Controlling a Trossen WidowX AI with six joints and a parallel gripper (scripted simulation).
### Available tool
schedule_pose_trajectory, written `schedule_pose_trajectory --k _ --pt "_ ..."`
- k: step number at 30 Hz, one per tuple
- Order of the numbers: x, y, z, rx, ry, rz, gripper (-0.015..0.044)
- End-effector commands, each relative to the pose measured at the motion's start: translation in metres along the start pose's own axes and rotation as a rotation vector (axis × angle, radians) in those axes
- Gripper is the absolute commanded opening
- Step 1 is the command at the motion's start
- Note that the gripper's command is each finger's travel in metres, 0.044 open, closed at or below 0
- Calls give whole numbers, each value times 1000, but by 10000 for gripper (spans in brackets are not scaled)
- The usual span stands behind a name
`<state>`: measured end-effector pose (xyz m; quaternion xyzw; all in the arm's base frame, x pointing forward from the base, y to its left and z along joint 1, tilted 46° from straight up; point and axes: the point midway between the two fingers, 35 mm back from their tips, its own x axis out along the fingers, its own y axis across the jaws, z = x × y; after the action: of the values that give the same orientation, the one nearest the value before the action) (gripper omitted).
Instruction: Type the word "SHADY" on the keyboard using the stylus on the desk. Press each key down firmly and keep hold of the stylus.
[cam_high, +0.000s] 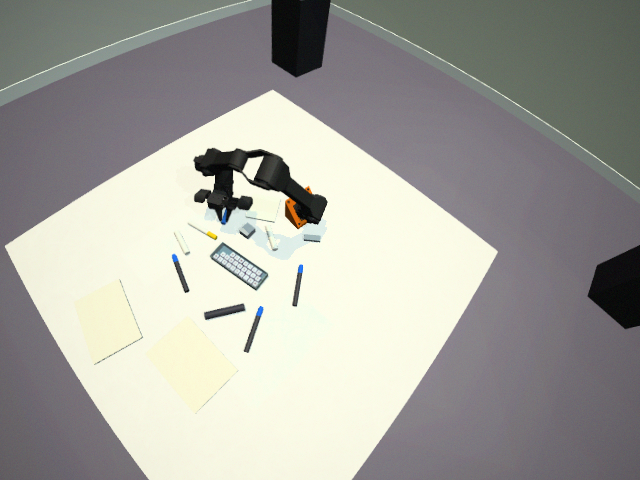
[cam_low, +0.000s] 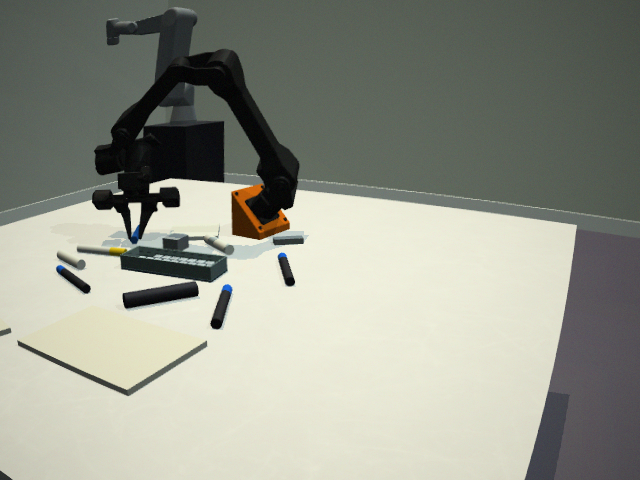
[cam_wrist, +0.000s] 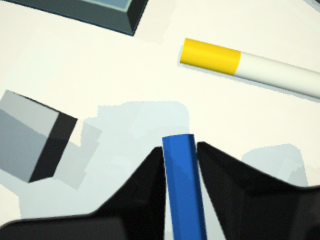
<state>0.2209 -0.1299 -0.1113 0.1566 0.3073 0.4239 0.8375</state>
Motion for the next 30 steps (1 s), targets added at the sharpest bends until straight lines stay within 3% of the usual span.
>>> schedule_pose_trajectory --k 1,9,15,21,27,30 --pt "7 3 -4 12 -7 5 0" --pt "8 3 -4 12 -7 5 0" --pt "7 2 -4 4 -1 4 150" --pt "5 1 -3 5 -1 4 150" --pt "-42 2 24 12 -5 3 150" --pt "-44 2 25 12 -6 4 150"
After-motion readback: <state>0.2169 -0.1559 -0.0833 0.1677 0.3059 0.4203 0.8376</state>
